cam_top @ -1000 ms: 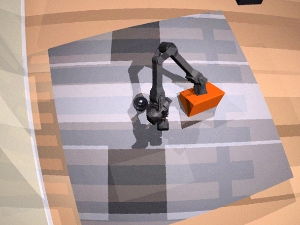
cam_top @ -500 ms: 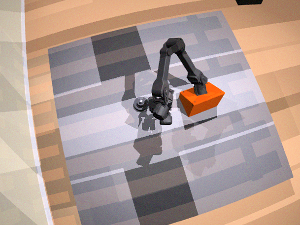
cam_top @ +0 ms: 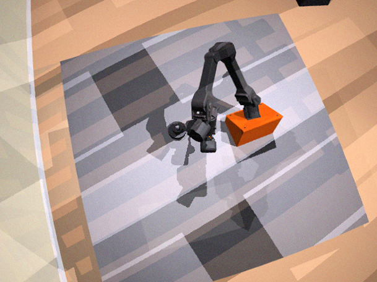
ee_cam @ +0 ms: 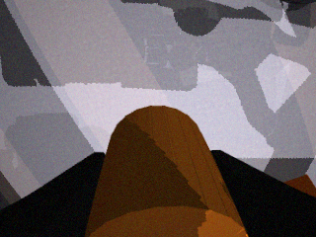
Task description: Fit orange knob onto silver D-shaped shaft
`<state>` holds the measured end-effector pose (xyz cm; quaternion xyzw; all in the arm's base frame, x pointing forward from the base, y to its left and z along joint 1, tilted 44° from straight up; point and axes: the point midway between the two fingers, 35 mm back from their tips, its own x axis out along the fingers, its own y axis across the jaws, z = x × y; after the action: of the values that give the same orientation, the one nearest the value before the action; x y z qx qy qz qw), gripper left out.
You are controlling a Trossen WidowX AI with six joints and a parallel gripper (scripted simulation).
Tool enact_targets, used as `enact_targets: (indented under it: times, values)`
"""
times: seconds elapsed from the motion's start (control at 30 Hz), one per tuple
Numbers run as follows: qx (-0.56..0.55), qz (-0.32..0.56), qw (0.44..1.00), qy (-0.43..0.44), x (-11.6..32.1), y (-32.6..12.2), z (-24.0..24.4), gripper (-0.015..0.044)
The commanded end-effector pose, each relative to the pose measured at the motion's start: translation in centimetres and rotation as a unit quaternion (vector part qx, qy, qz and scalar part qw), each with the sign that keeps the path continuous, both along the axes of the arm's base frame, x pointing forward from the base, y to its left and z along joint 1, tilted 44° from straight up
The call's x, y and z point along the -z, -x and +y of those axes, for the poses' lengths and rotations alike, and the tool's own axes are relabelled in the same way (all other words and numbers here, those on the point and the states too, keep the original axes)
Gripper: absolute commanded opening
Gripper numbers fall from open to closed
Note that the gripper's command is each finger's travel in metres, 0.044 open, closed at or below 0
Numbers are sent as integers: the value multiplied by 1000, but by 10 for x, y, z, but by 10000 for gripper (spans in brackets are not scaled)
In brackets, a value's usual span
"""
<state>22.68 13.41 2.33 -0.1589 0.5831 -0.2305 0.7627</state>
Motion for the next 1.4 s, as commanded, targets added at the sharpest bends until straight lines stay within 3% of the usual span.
enact_targets:
  times: [0.0, 1.0, 1.37]
  values:
    - [-13, 1, 999, -43, -5, 0, 6, 0]
    - [-103, -8, 926, -363, -49, -4, 60, 0]
    - [-112, -8, 913, -391, -50, -4, 59, 0]
